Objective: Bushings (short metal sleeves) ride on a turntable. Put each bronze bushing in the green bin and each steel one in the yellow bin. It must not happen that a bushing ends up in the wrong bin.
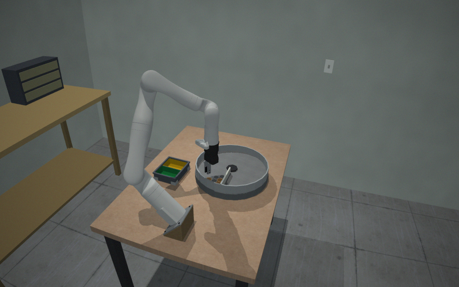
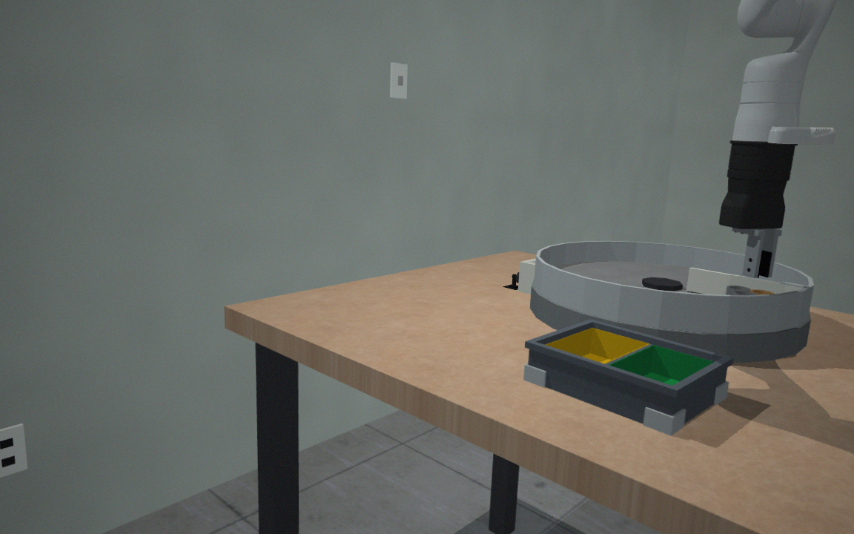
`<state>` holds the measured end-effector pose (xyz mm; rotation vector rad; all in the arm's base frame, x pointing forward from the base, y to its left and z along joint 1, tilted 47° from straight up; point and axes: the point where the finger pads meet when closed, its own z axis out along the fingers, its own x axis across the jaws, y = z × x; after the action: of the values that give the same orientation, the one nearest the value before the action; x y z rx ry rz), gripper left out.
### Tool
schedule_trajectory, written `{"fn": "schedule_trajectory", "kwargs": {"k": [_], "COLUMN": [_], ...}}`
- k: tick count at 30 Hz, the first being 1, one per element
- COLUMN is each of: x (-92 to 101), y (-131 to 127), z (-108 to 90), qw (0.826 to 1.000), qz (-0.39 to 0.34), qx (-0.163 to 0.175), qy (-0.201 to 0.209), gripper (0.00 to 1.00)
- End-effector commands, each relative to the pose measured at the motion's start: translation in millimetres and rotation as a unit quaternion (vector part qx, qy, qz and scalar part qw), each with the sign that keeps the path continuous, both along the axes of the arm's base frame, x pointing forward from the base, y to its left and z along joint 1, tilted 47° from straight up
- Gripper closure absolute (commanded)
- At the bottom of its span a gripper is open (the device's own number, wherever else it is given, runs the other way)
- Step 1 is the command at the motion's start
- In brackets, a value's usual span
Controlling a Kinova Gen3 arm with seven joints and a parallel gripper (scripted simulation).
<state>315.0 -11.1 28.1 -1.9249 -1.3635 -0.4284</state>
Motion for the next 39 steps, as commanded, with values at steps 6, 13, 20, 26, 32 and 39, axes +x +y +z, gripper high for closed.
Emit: {"fn": "schedule_trajectory", "kwargs": {"k": [6,13,20,26,32,39], "x": [-2.8,-4.4,-4.8,-4.8,-5.7,-6.7], "y": [10.7,19.1,21.2,21.2,26.0,30.9], "z": [-10.1,-18.1,-20.1,-20.1,-24.6,-29.2], "qw": [1.000,1.000,1.000,1.000,1.000,1.000], "qz": [0.000,0.000,0.000,0.000,0.000,0.000], "qx": [0.001,0.001,0.001,0.001,0.001,0.001], "qy": [0.001,0.001,0.001,0.001,0.001,0.001], "gripper": [0.60,0.60,0.60,0.60,0.60,0.60]}}
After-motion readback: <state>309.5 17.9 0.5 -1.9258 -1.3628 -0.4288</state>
